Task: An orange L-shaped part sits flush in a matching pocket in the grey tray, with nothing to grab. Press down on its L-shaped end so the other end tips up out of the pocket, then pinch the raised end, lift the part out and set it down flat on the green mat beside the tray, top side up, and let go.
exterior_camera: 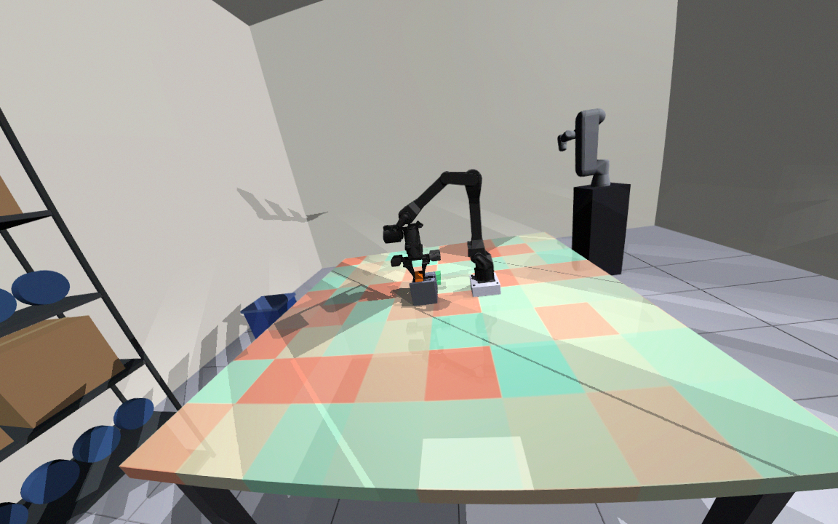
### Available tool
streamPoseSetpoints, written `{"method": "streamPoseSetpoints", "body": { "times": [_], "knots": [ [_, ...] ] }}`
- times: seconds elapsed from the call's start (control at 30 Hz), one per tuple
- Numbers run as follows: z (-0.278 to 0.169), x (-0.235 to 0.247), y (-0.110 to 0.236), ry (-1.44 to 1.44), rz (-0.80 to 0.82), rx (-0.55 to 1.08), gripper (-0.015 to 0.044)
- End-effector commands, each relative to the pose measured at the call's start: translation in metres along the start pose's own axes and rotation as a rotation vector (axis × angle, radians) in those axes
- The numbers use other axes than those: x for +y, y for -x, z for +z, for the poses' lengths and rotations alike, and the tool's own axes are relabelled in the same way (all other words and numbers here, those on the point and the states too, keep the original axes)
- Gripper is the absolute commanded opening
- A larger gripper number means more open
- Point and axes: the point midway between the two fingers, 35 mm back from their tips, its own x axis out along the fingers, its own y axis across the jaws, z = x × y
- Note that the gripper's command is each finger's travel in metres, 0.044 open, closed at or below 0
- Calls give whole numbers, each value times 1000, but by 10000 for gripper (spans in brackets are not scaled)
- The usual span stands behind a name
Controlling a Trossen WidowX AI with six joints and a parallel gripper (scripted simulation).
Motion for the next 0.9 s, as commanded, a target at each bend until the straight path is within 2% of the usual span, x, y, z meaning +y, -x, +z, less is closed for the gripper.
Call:
{"method": "streamPoseSetpoints", "body": {
  "times": [0.0,0.87],
  "knots": [
    [0,1,6,-1,2,-1,0],
    [0,0,46,-2,-5,-4,0]
  ]
}}
